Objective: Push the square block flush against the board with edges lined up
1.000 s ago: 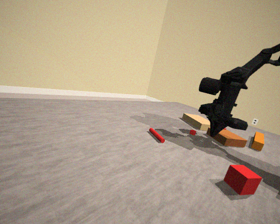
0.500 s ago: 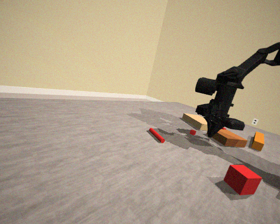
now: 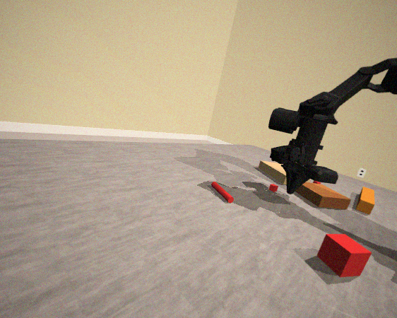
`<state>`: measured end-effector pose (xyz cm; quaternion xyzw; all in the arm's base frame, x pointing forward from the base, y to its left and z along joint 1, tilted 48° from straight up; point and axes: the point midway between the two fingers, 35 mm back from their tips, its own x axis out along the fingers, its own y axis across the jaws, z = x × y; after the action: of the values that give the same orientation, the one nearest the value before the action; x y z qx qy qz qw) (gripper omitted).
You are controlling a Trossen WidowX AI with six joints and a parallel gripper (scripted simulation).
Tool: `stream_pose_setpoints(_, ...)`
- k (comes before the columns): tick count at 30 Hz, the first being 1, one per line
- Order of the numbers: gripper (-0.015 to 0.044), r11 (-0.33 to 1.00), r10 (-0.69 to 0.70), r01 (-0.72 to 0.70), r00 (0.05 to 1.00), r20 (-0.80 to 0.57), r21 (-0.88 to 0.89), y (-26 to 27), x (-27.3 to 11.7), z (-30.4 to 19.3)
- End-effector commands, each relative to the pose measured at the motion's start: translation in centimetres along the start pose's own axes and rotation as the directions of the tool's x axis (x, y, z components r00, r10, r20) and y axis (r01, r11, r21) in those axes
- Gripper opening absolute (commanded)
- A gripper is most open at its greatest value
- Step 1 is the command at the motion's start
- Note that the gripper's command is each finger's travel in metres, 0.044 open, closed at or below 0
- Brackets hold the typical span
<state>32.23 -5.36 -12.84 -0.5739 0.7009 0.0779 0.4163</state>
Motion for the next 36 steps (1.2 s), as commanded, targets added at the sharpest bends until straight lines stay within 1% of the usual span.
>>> stream_pose_setpoints(1,0.0000,1.000,0.002,-0.002,1.000,0.002,0.002,0.0,0.1,0.8)
stream_pose_setpoints(5,0.0000,1.000,0.000,0.000,1.000,0.001,0.000,0.0,-0.3,0.6)
stream_pose_setpoints(9,0.0000,1.000,0.003,-0.003,1.000,0.005,0.002,0.0,-5.2,0.6)
stream_pose_setpoints(15,0.0000,1.000,-0.006,0.006,1.000,0.007,-0.008,0.0,-5.3,0.6)
stream_pose_setpoints(17,0.0000,1.000,-0.003,0.003,1.000,0.010,-0.008,-0.5,-5.4,-1.0)
stream_pose_setpoints(23,0.0000,1.000,0.004,-0.004,1.000,0.014,-0.008,-1.7,-5.7,-8.4)
stream_pose_setpoints(30,0.0000,1.000,0.004,-0.004,1.000,0.001,-0.006,-0.3,-5.5,-16.5)
stream_pose_setpoints(32,0.0000,1.000,0.004,-0.004,1.000,-0.004,-0.006,0.2,-5.4,-17.8)
stream_pose_setpoints(36,0.0000,1.000,0.004,-0.004,1.000,-0.004,-0.006,0.3,-5.3,-18.0)
